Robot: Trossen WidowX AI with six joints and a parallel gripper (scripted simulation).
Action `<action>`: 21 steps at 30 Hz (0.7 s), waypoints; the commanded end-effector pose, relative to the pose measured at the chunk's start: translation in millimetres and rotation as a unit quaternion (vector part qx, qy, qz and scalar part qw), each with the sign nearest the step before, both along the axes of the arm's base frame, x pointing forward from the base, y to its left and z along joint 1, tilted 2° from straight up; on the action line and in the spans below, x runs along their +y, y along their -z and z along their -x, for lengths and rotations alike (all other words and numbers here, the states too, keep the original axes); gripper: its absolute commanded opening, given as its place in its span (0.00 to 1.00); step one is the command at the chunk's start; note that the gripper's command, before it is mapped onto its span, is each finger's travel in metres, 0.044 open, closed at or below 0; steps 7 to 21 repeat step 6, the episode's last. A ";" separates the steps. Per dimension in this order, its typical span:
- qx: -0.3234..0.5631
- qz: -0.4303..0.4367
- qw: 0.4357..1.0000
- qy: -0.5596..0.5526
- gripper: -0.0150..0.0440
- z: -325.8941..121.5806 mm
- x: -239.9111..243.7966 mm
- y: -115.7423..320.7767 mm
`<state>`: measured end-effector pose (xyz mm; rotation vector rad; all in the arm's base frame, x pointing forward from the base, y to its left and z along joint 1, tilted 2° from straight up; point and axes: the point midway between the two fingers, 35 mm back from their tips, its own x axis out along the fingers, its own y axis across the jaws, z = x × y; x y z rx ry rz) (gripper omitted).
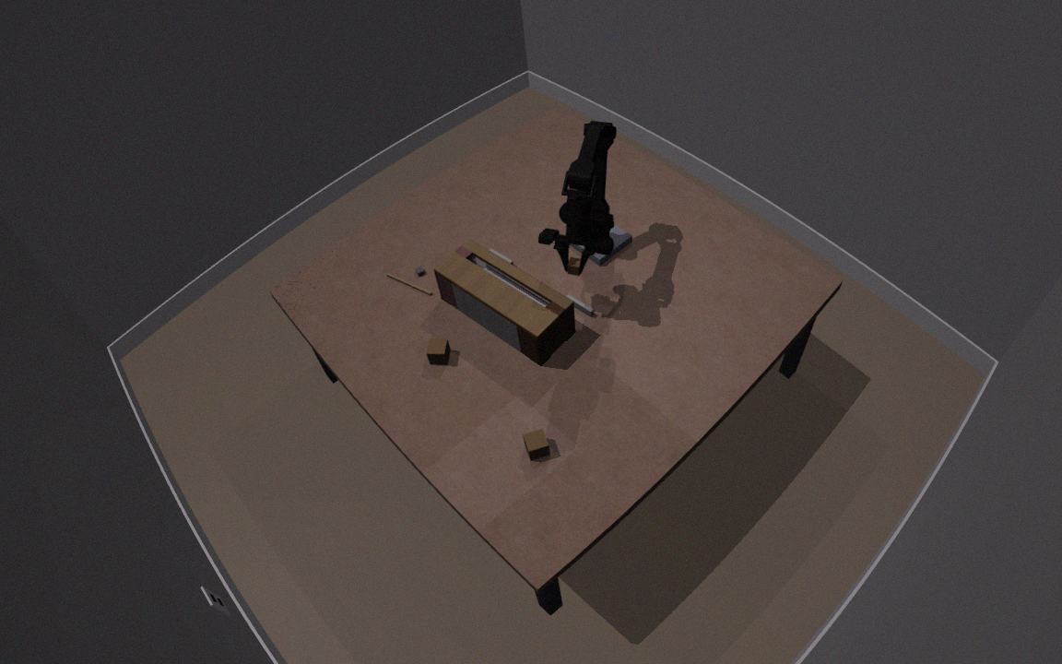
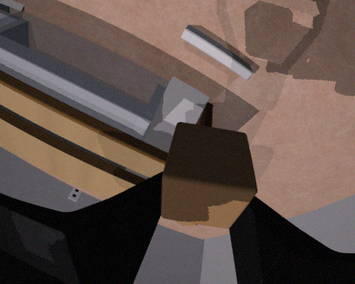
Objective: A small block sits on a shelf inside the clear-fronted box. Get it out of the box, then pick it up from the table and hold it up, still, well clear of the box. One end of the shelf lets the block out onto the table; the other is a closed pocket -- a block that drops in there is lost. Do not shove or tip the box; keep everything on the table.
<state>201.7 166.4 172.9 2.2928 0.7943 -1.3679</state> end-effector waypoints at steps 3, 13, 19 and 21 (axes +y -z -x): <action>-0.002 -0.002 1.000 -0.003 0.25 -0.3 0.9 -2.0; -0.002 -0.002 1.000 -0.003 0.25 -0.3 0.9 -2.0; -0.002 -0.002 1.000 -0.003 0.25 -0.3 0.9 -2.0; -0.002 -0.002 1.000 -0.003 0.25 -0.3 0.9 -2.0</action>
